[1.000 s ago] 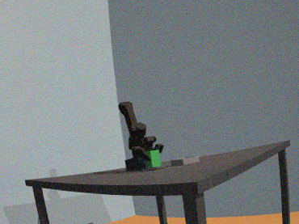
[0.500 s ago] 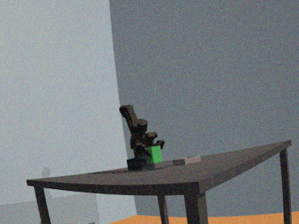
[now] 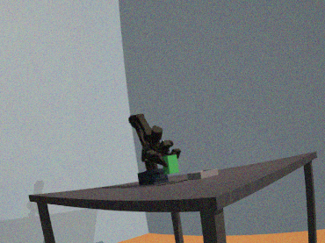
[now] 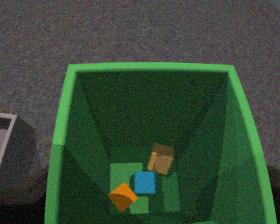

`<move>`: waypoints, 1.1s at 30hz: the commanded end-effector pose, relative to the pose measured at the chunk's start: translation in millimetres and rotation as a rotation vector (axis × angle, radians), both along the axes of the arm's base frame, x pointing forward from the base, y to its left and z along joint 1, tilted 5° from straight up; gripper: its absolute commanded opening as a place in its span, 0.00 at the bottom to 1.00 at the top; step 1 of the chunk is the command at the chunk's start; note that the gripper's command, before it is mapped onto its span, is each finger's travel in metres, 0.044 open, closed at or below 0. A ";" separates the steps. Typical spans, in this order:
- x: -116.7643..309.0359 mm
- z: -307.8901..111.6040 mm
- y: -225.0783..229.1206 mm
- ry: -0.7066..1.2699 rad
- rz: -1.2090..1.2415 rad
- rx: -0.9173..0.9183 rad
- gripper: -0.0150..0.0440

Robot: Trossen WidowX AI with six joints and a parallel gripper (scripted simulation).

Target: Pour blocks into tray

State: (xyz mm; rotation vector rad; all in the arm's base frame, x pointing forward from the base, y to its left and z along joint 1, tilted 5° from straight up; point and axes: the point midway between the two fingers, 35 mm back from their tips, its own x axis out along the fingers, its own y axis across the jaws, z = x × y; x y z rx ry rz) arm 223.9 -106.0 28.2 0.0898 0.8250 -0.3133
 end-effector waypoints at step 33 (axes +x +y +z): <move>80.3 12.9 124.9 -0.005 0.417 0.034 0.25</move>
